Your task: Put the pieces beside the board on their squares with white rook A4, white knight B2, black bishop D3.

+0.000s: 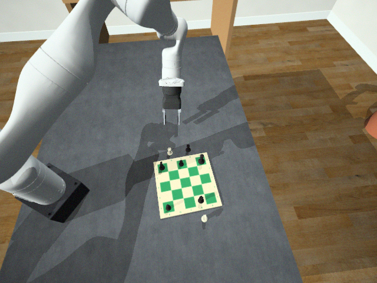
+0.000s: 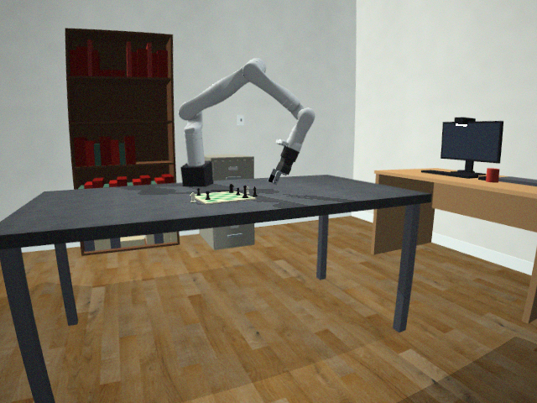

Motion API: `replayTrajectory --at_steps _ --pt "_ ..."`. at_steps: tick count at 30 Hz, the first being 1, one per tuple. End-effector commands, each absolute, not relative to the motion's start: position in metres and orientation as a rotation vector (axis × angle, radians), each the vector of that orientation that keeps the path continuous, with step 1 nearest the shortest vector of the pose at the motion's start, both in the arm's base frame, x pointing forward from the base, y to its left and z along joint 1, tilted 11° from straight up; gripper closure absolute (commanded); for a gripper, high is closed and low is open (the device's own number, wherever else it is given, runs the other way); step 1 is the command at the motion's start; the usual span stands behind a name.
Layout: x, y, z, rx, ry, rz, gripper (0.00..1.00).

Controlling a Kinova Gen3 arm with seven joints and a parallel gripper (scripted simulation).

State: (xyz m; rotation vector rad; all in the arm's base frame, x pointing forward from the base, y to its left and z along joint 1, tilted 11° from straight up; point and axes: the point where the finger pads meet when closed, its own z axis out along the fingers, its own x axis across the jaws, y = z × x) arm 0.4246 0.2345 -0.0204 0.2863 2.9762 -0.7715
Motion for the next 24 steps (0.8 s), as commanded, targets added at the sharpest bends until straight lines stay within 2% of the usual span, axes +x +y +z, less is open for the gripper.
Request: replayTrajectory --at_steps 1,24 --pt "0.421 0.237 -0.023 0.273 2.978 -0.777 0.00" --pt "0.410 0.219 -0.029 0.195 2.914 -0.947 0.00"
